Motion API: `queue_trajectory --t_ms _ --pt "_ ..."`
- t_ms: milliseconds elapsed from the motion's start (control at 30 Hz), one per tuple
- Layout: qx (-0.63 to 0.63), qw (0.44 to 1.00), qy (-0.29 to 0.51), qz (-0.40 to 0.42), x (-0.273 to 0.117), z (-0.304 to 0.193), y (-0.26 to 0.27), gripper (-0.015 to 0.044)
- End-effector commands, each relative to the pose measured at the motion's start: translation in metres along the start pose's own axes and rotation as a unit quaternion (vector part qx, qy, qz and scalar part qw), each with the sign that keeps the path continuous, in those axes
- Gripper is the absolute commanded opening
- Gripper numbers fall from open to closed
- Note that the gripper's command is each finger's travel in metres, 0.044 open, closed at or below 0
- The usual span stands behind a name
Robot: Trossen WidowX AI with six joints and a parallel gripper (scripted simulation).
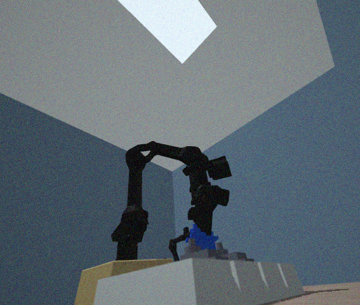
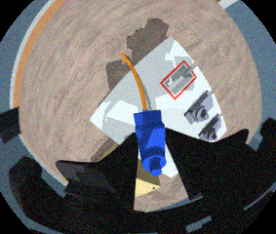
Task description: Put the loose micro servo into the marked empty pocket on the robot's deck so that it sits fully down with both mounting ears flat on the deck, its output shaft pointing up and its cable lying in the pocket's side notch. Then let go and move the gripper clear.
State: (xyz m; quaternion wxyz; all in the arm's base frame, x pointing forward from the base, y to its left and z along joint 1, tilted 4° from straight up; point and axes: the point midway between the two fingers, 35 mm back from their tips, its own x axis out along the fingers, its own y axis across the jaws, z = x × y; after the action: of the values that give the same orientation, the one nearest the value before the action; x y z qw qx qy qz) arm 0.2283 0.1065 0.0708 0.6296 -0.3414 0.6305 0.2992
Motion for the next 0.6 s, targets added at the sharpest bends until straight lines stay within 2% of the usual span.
queue_trajectory --t_ms 0,567 --pt "0.061 0.998 -0.001 -0.001 -0.0006 0.0008 -0.0005 0.0000" --pt "0.346 0.938 -0.002 -0.001 -0.0006 0.0008 -0.0006 0.0000"
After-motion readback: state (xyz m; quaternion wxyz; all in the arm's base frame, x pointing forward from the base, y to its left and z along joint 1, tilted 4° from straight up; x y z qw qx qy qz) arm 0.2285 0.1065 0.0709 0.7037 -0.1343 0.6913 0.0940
